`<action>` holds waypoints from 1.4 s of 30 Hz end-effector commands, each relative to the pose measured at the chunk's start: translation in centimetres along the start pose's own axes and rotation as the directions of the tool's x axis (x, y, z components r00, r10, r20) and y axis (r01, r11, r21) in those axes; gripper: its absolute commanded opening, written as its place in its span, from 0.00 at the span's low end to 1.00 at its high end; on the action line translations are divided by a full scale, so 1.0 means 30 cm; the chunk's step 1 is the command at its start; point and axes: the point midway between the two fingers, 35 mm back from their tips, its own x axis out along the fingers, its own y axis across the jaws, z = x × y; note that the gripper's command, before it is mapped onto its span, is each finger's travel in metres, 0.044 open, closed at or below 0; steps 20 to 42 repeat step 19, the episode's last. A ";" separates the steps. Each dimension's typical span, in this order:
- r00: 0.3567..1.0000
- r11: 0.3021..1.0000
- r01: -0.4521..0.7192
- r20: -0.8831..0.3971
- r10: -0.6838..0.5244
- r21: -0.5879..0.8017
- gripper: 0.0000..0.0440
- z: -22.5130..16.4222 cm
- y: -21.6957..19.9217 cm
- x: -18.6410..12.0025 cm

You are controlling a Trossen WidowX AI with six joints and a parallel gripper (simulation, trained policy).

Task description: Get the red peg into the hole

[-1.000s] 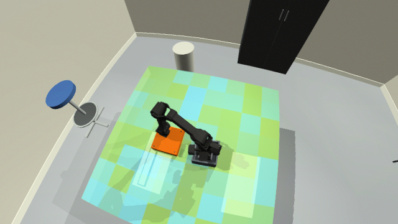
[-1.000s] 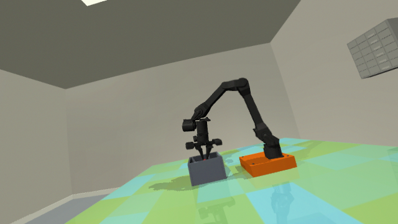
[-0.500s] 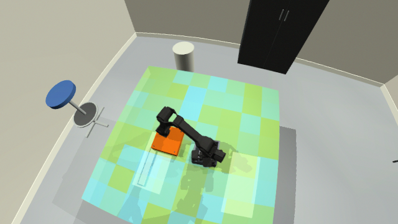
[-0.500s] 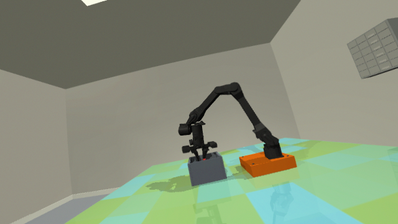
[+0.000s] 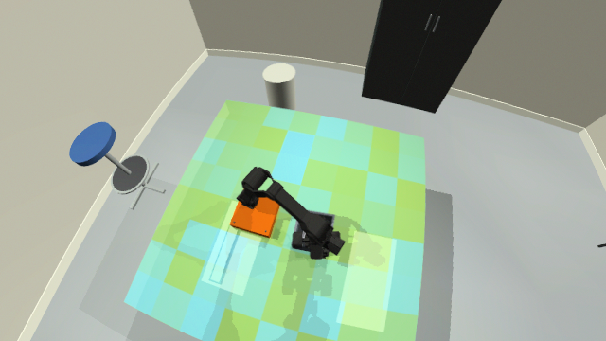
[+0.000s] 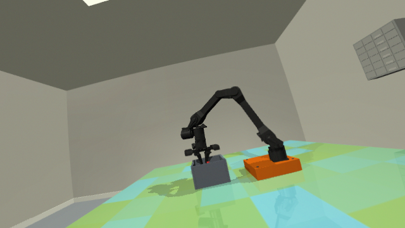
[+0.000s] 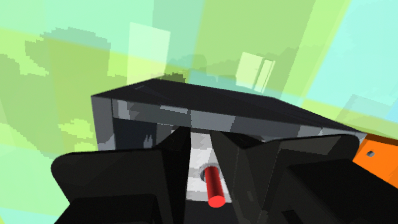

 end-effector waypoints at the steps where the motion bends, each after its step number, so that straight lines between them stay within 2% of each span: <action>1: 0.998 1.000 -0.020 0.067 0.019 0.020 0.15 0.118 0.008 -0.001; 11: 0.994 0.999 -0.026 0.104 0.023 0.034 0.12 0.216 0.002 -0.022; 42: 0.994 0.999 -0.026 0.104 0.023 0.034 0.10 0.216 0.002 -0.022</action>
